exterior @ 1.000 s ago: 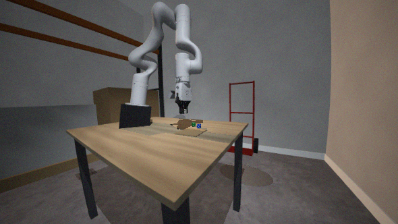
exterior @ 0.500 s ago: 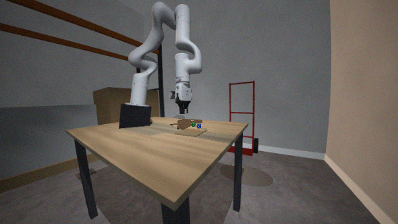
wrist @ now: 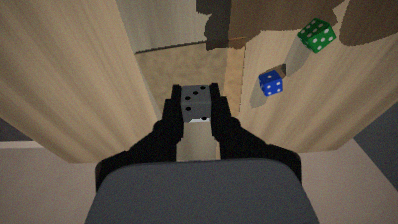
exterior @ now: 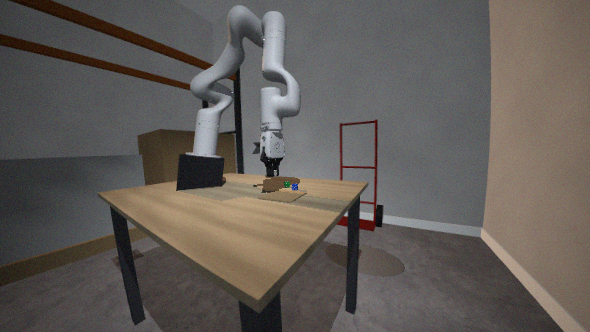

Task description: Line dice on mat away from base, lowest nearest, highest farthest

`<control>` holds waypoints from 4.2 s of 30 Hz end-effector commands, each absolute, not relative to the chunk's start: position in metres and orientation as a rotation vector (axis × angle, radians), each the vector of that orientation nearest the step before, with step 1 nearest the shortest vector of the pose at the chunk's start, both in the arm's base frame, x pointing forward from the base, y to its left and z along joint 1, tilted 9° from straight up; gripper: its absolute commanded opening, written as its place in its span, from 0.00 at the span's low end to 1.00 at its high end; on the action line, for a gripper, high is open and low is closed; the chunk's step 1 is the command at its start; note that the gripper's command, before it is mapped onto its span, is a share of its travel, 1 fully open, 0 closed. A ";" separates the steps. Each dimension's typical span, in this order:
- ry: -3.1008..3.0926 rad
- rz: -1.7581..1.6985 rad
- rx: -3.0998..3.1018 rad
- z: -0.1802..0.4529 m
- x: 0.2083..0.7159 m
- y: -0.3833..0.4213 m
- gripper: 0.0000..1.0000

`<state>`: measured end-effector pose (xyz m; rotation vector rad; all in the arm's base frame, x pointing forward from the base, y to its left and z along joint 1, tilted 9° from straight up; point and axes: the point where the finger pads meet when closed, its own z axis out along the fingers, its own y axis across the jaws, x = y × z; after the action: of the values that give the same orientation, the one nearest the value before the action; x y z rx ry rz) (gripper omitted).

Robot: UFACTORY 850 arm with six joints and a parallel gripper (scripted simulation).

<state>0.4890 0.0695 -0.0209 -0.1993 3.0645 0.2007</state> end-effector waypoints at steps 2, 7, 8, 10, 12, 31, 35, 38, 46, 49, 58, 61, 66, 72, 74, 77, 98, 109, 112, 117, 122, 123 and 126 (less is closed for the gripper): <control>3.049 0.206 -0.198 -0.029 0.491 0.071 0.21; 3.049 0.206 -0.198 -0.049 0.492 0.073 0.21; 3.049 0.206 -0.198 -0.053 0.492 0.074 0.21; 3.049 0.206 -0.198 -0.060 0.492 0.075 0.21; 3.049 0.206 -0.198 -0.067 0.493 0.076 0.21; 3.049 0.206 -0.198 -0.084 0.494 0.078 0.21; 3.049 0.206 -0.198 -0.084 0.494 0.078 0.21; 3.049 0.206 -0.198 -0.084 0.494 0.078 0.21; 3.049 0.206 -0.198 -0.084 0.494 0.078 0.21; 3.049 0.206 -0.198 -0.084 0.494 0.078 0.21; 3.049 0.206 -0.198 -0.084 0.494 0.078 0.21; 3.049 0.206 -0.198 -0.084 0.494 0.078 0.21; 3.049 0.206 -0.198 -0.085 0.494 0.078 0.21; 3.049 0.206 -0.198 -0.086 0.494 0.079 0.21; 3.049 0.206 -0.198 -0.086 0.494 0.079 0.21; 3.049 0.206 -0.198 -0.087 0.494 0.079 0.21; 3.049 0.206 -0.198 -0.088 0.494 0.079 0.21; 3.049 0.206 -0.198 -0.088 0.494 0.079 0.21; 3.049 0.206 -0.198 -0.088 0.494 0.079 0.21; 3.049 0.206 -0.198 -0.088 0.494 0.079 0.21; 3.049 0.206 -0.198 -0.088 0.494 0.079 0.21; 3.049 0.206 -0.198 -0.088 0.494 0.079 0.25; 3.049 0.206 -0.198 -0.088 0.494 0.079 0.29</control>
<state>0.4931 0.0789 -0.0889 -0.1983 3.0508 0.2057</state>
